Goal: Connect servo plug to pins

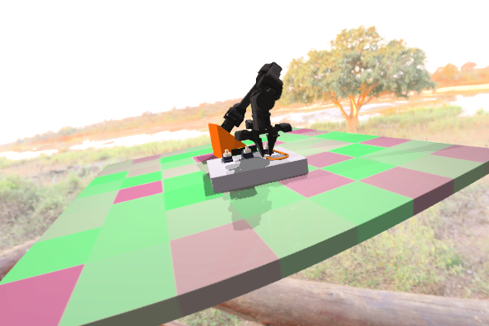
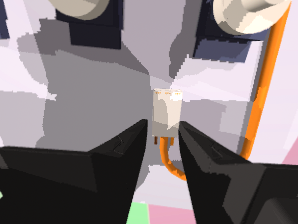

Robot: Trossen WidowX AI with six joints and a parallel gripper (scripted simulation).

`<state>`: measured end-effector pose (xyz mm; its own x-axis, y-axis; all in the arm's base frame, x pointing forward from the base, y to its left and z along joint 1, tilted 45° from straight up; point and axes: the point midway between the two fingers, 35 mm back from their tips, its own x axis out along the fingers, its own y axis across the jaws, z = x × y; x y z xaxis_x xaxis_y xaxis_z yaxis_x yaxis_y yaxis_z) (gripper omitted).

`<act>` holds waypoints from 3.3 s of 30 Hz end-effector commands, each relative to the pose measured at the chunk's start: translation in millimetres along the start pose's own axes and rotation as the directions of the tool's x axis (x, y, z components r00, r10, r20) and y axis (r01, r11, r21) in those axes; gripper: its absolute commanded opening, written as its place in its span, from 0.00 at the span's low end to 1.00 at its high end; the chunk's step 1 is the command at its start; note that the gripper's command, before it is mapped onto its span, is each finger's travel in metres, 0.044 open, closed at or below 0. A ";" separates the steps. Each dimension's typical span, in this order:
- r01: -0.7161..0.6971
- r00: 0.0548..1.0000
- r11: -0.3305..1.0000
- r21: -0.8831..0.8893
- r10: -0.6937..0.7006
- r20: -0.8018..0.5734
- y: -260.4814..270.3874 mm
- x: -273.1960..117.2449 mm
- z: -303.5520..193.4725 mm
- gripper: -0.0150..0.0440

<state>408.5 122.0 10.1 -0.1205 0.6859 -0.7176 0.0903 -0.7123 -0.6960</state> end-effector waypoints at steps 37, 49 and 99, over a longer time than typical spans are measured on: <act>-0.003 1.000 0.960 -0.281 0.004 0.004 8.6 -60.3 17.8 0.25; -0.006 1.000 0.795 -0.606 0.010 0.003 19.4 -66.4 41.6 0.25; 0.016 1.000 -0.574 -0.819 0.014 0.009 47.7 -69.7 155.7 0.25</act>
<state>275.3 18.0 32.7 -0.1247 0.6765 -0.7258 0.8119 0.4900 0.3174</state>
